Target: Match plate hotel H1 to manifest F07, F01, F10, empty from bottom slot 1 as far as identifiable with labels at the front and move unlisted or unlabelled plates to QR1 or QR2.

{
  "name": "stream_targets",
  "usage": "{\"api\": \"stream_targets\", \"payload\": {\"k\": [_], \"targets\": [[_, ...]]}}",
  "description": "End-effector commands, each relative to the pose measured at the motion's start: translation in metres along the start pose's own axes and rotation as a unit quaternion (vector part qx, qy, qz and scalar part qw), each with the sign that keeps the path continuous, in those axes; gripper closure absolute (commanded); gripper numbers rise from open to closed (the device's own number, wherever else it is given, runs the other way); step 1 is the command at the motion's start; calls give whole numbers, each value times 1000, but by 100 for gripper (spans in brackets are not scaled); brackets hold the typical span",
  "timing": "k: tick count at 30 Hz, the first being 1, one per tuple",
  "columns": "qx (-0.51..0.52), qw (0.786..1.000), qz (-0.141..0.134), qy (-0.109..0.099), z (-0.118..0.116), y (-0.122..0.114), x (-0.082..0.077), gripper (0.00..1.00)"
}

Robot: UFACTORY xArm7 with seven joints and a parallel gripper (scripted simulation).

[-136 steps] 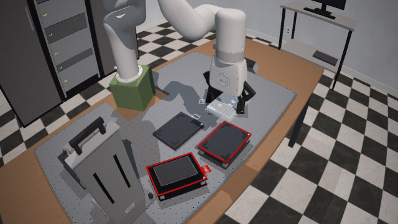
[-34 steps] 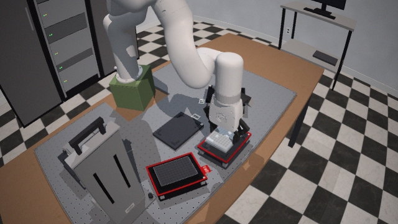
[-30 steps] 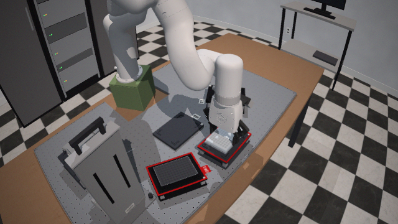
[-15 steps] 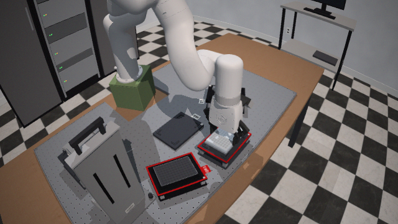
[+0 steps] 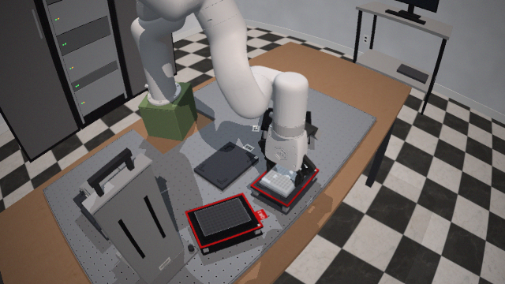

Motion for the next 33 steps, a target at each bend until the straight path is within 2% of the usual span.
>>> {"api": "stream_targets", "payload": {"k": [1,27,28,33], "targets": [[0,1000,0,-2,1,0,1,100],[0,1000,0,-2,1,0,4,100],[0,1000,0,-2,1,0,5,0],[0,1000,0,-2,1,0,5,0]]}}
Point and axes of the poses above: the point where the finger pads meet when closed, its own x axis out along the fingers, its own z axis across the jaws, y = z × x, the point moved 8 cm from there along -x, back along the fingers
